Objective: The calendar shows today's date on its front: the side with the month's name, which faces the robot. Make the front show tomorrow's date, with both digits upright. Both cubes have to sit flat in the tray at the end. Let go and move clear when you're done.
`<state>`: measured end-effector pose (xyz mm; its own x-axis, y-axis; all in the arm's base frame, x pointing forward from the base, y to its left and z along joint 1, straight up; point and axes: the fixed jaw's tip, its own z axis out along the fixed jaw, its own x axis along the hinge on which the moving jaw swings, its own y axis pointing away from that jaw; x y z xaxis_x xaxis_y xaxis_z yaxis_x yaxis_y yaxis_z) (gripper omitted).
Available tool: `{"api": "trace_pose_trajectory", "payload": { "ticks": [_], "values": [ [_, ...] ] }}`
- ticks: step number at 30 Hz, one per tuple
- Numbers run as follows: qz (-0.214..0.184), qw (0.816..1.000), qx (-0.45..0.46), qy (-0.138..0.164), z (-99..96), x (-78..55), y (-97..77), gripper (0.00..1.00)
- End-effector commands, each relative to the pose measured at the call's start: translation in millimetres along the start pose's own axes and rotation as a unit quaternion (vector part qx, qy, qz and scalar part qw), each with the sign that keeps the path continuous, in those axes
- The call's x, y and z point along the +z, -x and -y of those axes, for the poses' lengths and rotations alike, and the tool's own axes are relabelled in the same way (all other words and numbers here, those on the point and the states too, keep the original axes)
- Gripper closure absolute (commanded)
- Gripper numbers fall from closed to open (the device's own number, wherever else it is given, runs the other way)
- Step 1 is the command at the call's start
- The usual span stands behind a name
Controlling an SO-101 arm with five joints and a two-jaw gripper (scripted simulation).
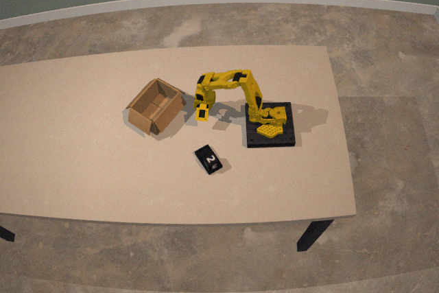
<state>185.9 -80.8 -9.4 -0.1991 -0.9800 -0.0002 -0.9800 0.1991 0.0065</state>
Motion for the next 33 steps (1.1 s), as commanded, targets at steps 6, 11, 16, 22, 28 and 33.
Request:
{"api": "trace_pose_trajectory", "payload": {
  "ticks": [6,11,16,22,28,33],
  "values": [
    [0.002,1.0,0.001,0.009,-0.9,-7.9,-0.6,1.0],
    [0.002,1.0,0.001,0.009,-0.7,-22.4,-0.8,1.0],
    [0.002,1.0,0.001,0.009,-1.2,-31.6,-0.9,1.0],
    [0.002,1.0,0.001,0.009,-2.7,-44.7,-0.7,1.0],
    [0.002,1.0,0.001,0.009,-3.2,-47.7,-0.6,1.0],
    [0.002,1.0,0.0,0.009,-3.1,-47.7,-0.2,1.0]
  ]
}}
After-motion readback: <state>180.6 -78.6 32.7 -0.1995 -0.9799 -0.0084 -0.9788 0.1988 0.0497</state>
